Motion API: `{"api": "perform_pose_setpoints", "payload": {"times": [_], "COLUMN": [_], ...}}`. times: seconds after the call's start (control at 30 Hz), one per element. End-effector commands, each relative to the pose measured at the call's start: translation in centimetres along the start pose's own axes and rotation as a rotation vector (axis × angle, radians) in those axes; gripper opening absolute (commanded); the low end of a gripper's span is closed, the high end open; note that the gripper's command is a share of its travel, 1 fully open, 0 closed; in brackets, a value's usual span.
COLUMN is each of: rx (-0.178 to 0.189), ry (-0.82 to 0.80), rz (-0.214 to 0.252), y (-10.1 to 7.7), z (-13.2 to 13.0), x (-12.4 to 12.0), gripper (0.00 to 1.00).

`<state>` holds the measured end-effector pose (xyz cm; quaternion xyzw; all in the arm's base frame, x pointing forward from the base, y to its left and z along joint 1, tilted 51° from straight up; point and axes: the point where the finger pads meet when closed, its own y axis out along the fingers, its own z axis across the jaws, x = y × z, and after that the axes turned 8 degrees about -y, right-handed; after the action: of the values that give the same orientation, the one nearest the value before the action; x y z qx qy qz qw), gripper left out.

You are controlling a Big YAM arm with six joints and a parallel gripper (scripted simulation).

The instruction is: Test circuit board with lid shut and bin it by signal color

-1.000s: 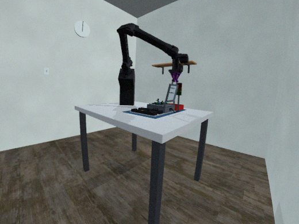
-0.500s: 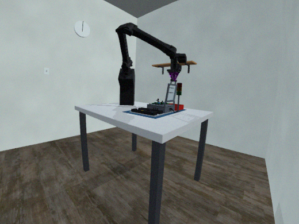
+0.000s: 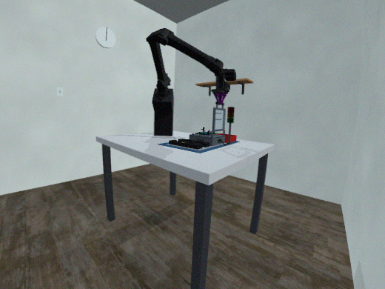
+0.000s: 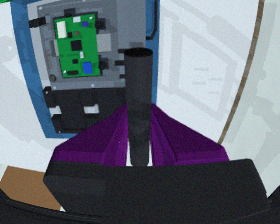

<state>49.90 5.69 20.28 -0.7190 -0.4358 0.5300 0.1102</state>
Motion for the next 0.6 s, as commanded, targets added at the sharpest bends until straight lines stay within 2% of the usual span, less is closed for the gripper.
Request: {"api": "perform_pose_setpoints", "payload": {"times": [0.0, 0.3, 0.57], "rx": [0.010, 0.023, 0.014], "ry": [0.007, 0.019, 0.031], "rz": [0.001, 0.009, 0.009], "y": [-0.7, 0.2, 1.0], "z": [2.0, 4.2, 6.3], "x": [-0.1, -0.5, -0.1], "gripper": [0.00, 0.00, 0.00]}}
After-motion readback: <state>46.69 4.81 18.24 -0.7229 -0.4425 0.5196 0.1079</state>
